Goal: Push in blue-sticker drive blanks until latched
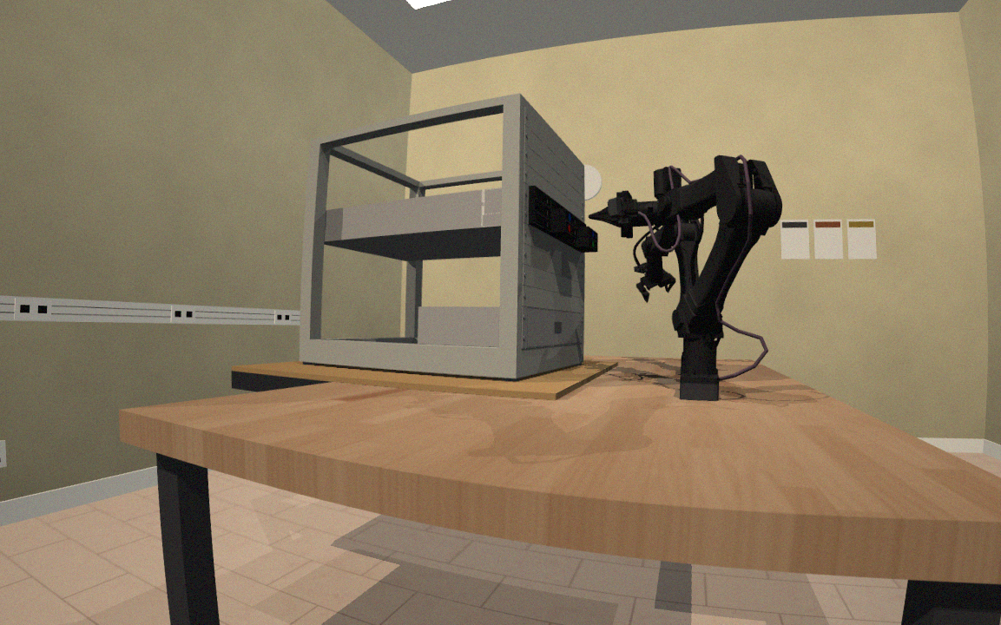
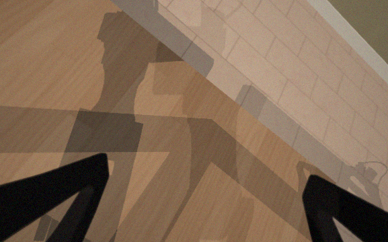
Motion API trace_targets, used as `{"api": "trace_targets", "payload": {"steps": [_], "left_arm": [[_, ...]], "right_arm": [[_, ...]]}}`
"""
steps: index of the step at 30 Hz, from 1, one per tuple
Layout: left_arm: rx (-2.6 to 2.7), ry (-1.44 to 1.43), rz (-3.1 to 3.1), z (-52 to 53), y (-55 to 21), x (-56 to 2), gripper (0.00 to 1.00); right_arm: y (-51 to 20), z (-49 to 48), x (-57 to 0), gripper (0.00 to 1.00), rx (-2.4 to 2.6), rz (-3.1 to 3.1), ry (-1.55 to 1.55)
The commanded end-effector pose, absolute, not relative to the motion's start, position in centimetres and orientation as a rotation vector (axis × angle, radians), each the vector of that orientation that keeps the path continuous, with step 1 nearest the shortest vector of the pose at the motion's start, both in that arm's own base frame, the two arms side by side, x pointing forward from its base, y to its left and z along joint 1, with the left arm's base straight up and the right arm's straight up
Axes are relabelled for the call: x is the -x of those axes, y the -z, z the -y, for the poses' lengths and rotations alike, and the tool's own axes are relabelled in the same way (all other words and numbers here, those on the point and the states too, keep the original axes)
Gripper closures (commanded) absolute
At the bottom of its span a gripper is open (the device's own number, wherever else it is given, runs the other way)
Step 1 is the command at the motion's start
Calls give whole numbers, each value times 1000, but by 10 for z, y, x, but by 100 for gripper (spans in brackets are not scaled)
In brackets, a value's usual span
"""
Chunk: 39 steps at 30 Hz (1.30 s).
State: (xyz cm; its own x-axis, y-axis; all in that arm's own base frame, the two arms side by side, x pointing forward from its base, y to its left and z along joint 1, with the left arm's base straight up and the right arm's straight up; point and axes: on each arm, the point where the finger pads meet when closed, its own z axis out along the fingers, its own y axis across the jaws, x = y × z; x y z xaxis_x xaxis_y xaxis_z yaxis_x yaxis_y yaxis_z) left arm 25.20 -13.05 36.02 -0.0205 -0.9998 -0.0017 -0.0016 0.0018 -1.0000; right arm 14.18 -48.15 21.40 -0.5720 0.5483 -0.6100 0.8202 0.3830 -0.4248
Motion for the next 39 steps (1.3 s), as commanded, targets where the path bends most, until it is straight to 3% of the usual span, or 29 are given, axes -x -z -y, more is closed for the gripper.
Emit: {"api": "trace_targets", "payload": {"steps": [1, 21, 39], "left_arm": [[1202, 1243, -1213, 124, -368, -249, 100], [1206, 1250, -1206, 142, -372, -250, 100], [1208, 1245, -1211, 235, -373, -236, 100]], "right_arm": [[-224, 483, -142, 0, -1182, -2251, 1032], [-224, 483, -142, 0, -1182, -2251, 1032], [-224, 483, -142, 0, -1182, -2251, 1032]]}}
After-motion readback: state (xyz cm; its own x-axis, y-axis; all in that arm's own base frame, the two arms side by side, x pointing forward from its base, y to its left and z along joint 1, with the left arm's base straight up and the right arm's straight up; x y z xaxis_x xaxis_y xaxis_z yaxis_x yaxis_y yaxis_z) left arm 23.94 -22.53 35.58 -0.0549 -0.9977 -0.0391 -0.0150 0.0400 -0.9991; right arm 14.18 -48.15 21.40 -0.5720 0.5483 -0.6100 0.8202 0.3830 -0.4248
